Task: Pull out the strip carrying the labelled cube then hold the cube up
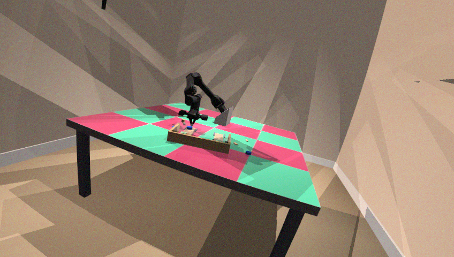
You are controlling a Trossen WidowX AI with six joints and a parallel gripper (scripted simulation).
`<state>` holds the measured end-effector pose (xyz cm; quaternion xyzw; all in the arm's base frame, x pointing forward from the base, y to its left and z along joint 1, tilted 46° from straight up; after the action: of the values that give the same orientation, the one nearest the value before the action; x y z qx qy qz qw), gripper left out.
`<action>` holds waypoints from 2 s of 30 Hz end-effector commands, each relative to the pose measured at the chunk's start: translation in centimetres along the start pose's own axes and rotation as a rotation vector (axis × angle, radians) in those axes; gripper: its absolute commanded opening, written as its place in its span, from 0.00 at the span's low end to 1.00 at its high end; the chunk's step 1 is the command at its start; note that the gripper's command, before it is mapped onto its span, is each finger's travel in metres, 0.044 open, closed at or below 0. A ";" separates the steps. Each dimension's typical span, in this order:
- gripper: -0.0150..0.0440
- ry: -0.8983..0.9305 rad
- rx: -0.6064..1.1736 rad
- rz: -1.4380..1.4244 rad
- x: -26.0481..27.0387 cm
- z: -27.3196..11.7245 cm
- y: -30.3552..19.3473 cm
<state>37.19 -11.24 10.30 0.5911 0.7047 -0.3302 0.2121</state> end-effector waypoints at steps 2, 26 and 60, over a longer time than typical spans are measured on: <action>0.25 -0.001 0.001 0.000 0.0 0.2 -0.6; 0.25 -0.002 0.002 -0.001 0.4 0.9 -4.2; 0.25 -0.002 0.004 -0.003 1.0 1.1 -9.4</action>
<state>28.68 -11.70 11.18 0.5877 0.7067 -0.3252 0.2222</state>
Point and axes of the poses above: the point midway between the two fingers, 35 mm back from their tips, its own z axis out along the fingers, its own x axis across the jaws, y = z × x, the point moved 8 cm from there along -z, back along the fingers, and after that the axes turned 5 degrees about -z, right-handed, at the moved point
